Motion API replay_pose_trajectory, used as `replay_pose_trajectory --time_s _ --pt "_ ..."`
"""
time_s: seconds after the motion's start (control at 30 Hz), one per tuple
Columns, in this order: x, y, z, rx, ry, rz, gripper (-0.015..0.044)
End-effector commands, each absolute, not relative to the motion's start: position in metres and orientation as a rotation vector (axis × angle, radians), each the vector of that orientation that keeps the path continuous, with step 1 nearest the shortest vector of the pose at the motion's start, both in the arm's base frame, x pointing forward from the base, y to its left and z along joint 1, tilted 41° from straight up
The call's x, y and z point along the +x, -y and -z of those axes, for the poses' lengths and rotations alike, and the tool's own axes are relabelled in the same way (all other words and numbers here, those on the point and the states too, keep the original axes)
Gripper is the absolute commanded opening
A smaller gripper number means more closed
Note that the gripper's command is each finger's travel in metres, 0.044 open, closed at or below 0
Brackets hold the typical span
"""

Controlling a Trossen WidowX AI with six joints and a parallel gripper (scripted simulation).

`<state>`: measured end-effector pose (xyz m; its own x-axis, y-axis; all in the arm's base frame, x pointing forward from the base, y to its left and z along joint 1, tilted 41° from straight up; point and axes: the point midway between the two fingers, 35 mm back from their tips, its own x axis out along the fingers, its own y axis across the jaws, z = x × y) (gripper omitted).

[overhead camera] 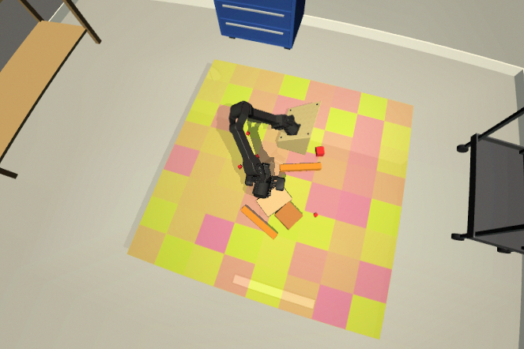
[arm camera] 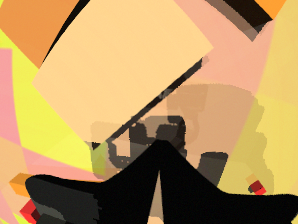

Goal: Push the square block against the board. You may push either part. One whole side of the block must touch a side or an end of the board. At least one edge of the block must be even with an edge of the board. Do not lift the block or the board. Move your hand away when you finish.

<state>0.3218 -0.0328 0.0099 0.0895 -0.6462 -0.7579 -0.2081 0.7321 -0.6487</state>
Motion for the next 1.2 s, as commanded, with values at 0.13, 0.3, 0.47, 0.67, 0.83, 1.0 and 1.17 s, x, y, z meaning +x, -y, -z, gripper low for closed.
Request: replay_pose_trajectory --time_s 0.13,0.3,0.47,0.67,0.83,1.0,1.17 --pt "0.300 0.005 0.017 -0.513 -1.401 0.559 0.0000" --pt "0.285 -0.009 0.031 -0.378 -1.341 0.671 0.0000" --pt "0.269 -0.021 0.044 -0.246 -1.273 0.782 0.0000" --pt "0.255 -0.029 0.054 -0.129 -1.204 0.878 0.0000" --pt "0.255 -0.029 0.054 -0.129 -1.204 0.878 0.0000" --pt "0.259 0.005 0.093 -0.131 -1.203 0.879 0.0000" --pt "0.258 0.007 0.095 -0.131 -1.202 0.880 0.0000"
